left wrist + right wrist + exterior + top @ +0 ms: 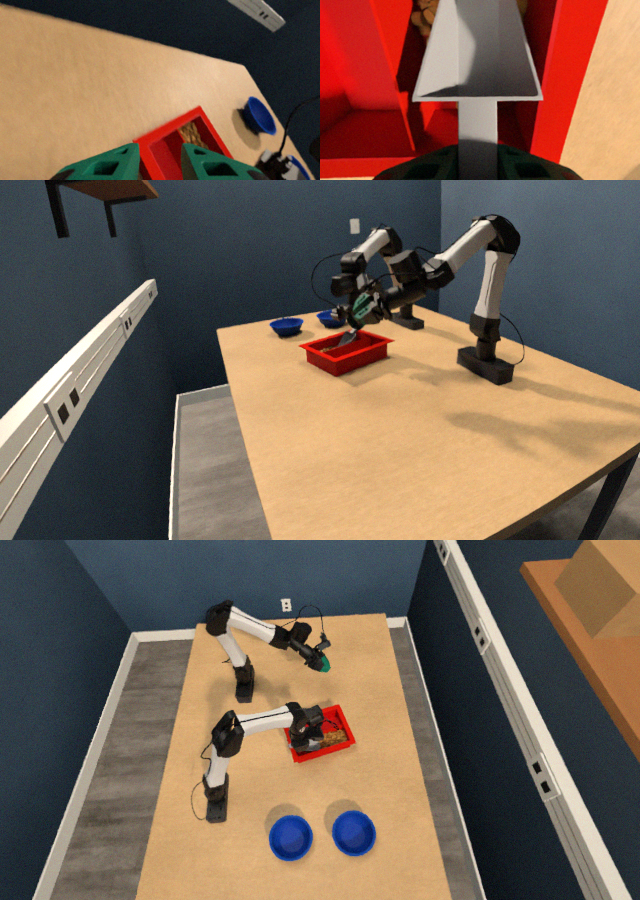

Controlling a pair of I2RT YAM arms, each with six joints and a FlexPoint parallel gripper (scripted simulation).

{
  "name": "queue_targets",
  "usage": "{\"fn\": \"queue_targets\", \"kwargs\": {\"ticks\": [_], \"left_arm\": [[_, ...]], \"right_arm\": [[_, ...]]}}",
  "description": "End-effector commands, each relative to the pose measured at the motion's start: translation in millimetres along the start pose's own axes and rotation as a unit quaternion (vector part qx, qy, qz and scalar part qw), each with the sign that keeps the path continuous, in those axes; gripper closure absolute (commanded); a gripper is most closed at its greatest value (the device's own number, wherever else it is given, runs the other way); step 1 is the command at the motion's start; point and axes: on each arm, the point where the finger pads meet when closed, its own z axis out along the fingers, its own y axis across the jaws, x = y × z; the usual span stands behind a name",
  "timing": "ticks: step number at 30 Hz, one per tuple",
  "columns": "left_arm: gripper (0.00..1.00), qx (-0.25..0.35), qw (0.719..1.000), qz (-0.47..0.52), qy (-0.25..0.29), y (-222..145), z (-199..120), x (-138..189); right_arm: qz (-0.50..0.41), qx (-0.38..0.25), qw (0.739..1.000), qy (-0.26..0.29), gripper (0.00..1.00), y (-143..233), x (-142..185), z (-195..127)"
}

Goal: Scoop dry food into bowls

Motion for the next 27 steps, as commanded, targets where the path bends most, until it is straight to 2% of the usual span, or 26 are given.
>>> {"fn": "queue_targets", "kwargs": {"ticks": [1, 8, 15, 17, 25, 27], "left_arm": [[0.72, 0.036, 0.999, -0.031, 0.02, -3.3, 8.3, 15.1], [0.72, 0.077, 0.987, -0.107, 0.096, -2.7, 22.2, 66.7], [0.72, 0.114, 0.96, -0.191, 0.169, -3.8, 26.8, 115.9], [0.72, 0.114, 0.96, -0.191, 0.169, -3.8, 26.8, 115.9], [0.72, 0.147, 0.907, -0.297, 0.259, -8.9, 20.2, 173.4], [0.72, 0.155, 0.898, -0.312, 0.27, -10.3, 18.5, 179.2]], "right_arm": [[-0.004, -0.005, 1.0, -0.026, 1.0, 3.2, -11.7, -10.4], [-0.004, -0.005, 1.0, -0.026, 1.0, 3.2, -11.7, -10.4], [-0.004, -0.005, 1.0, -0.026, 1.0, 3.2, -11.7, -10.4], [-0.004, -0.005, 1.0, -0.026, 1.0, 3.2, -11.7, -10.4], [-0.004, -0.005, 1.0, -0.026, 1.0, 3.2, -11.7, -10.4], [-0.004, -0.005, 1.0, -0.026, 1.0, 3.2, -11.7, -10.4]]}}
